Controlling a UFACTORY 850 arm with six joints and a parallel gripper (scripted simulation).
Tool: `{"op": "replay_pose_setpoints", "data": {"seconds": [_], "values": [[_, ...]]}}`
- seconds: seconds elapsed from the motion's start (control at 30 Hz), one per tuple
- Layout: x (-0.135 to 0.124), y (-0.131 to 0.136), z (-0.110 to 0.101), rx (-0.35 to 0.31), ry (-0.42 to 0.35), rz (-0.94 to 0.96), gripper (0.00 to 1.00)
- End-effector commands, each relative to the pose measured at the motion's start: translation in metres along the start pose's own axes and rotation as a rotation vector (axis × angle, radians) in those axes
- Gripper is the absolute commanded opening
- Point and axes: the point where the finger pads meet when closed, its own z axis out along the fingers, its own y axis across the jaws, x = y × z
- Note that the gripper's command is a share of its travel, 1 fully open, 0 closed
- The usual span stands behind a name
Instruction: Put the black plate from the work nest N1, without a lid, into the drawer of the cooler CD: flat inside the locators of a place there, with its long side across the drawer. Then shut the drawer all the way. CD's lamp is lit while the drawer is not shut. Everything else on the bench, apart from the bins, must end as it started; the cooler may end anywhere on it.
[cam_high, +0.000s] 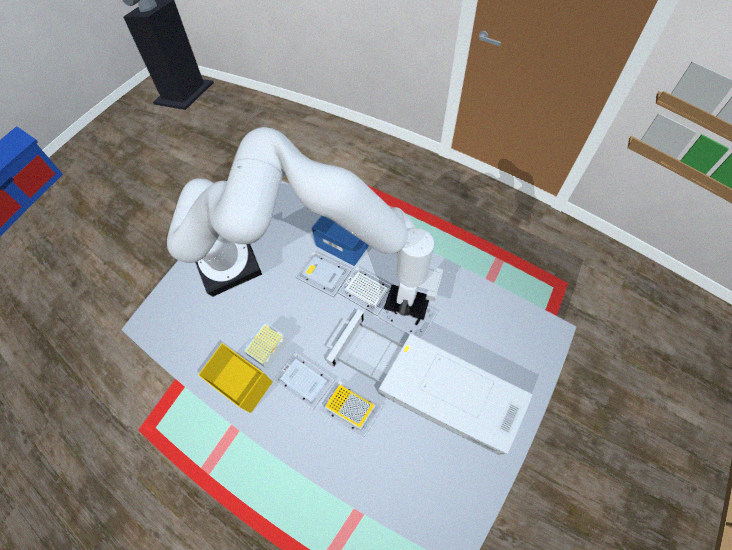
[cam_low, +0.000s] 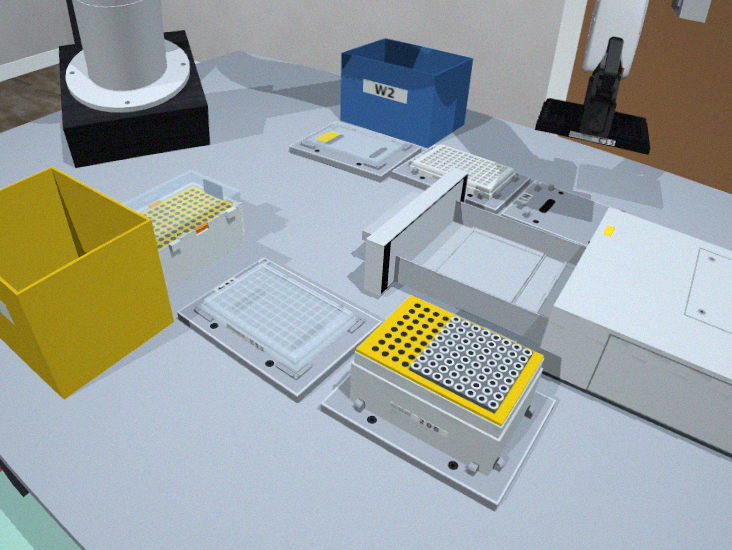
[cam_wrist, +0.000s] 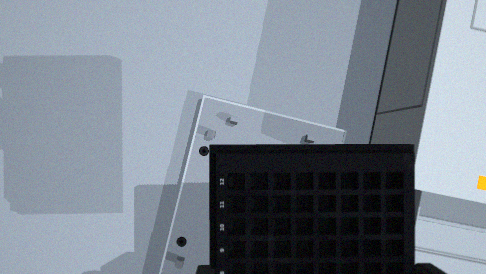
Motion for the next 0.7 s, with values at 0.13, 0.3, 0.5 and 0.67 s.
{"op": "replay_pose_setpoints", "data": {"seconds": [0.13,0.3,0.5,0.67], "values": [[-0.01,0.023,-0.001,0.015,-0.004,-0.322,0.0],[-0.016,0.035,-0.001,0.015,-0.003,-0.489,0.0],[-0.021,0.044,-0.001,0.015,-0.002,-0.622,0.0],[-0.027,0.056,0.0,0.016,0.0,-0.789,0.0]]}}
